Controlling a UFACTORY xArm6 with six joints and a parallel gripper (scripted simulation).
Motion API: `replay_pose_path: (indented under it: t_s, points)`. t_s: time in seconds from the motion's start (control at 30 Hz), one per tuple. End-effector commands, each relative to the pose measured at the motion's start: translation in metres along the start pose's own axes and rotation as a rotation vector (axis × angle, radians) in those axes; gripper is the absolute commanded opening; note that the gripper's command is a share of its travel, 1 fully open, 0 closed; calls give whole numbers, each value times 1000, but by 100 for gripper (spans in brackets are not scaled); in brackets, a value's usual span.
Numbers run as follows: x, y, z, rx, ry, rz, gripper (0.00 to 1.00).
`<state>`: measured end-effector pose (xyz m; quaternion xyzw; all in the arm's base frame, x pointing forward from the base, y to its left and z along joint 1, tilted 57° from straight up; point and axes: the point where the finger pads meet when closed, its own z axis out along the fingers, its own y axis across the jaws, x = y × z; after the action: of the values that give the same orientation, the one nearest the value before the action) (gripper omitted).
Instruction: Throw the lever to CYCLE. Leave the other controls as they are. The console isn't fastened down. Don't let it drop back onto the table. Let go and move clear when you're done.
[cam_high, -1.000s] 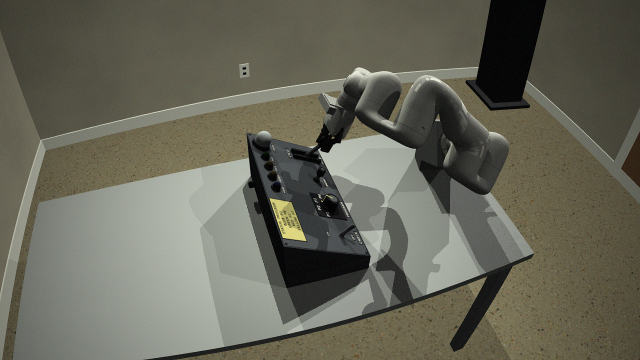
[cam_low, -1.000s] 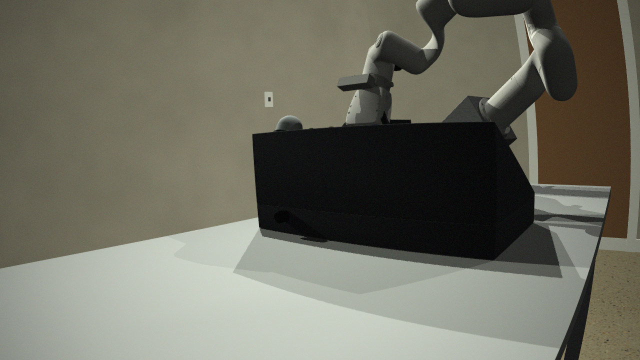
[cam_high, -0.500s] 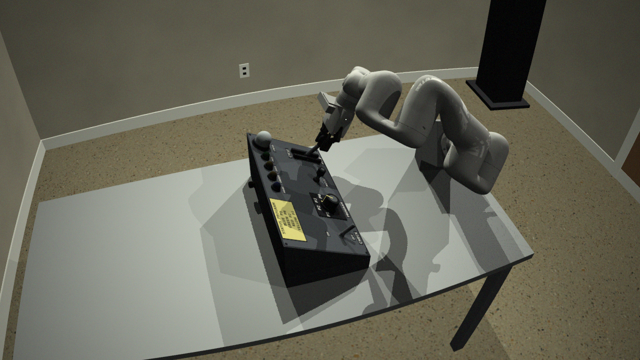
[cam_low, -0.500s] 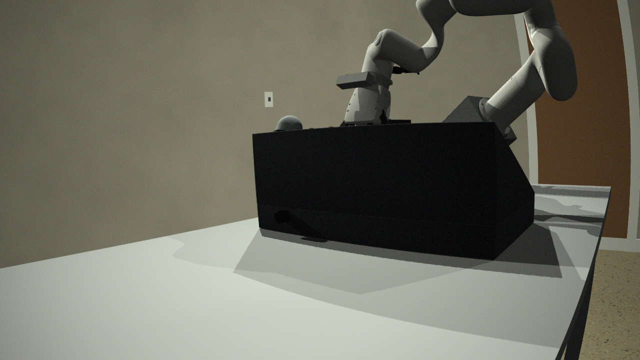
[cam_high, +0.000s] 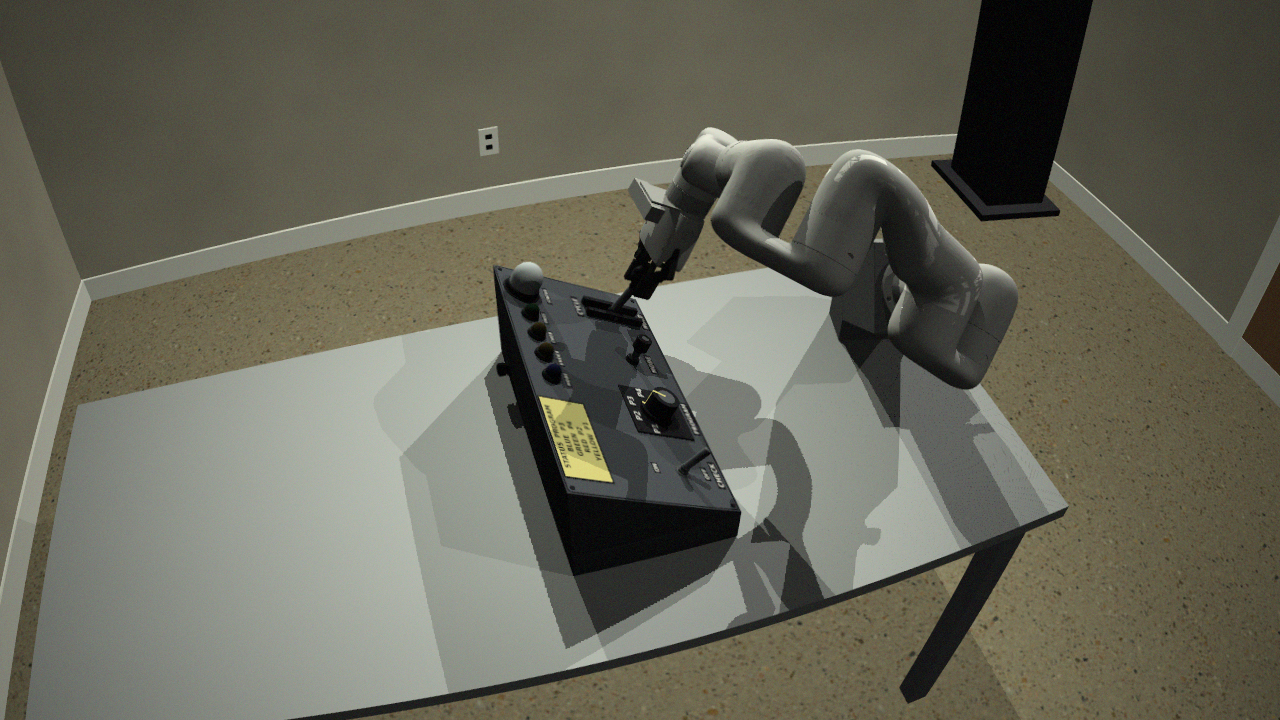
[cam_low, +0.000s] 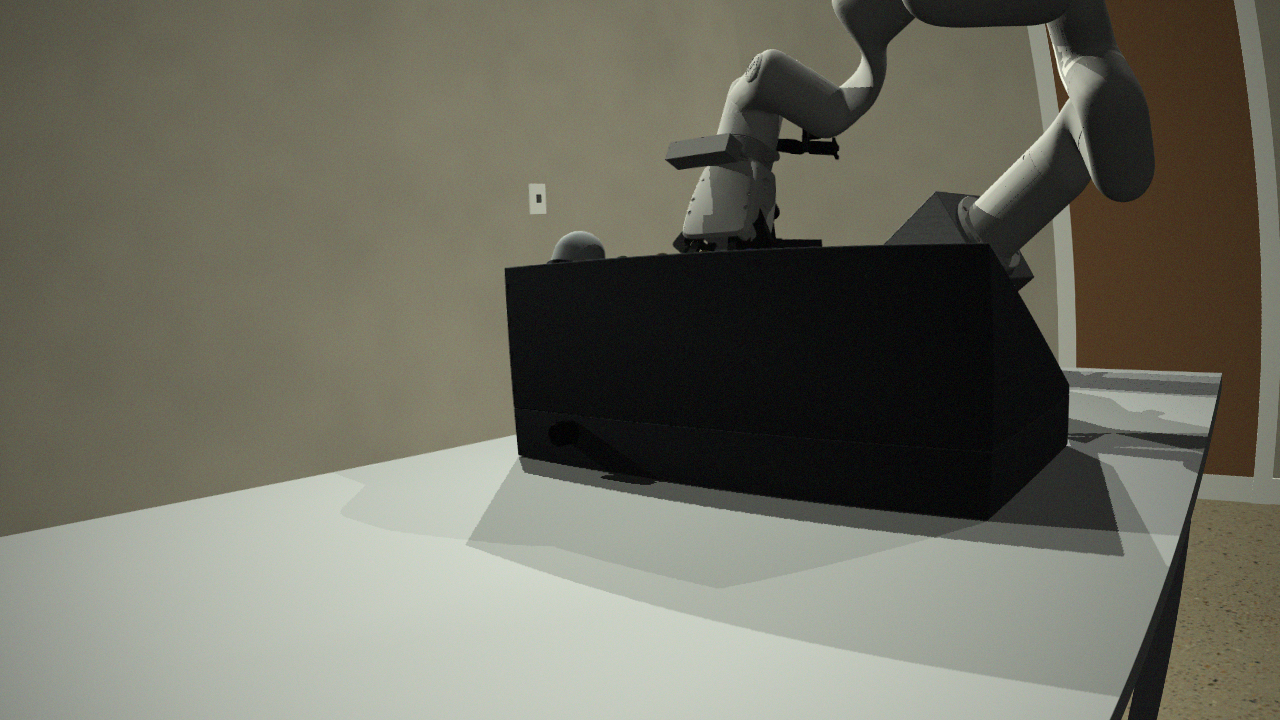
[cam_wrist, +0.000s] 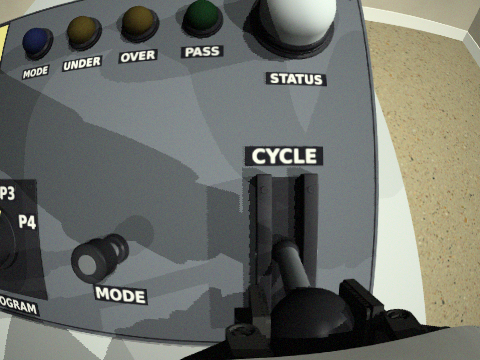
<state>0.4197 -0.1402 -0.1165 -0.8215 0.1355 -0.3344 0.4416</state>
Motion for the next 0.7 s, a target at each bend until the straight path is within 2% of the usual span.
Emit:
replay_pose_path:
  t_s: [0.0, 0.67]
  points:
    - [6, 1, -1, -2, 2, -2, 0]
    - [29, 0, -2, -2, 2, -2, 0]
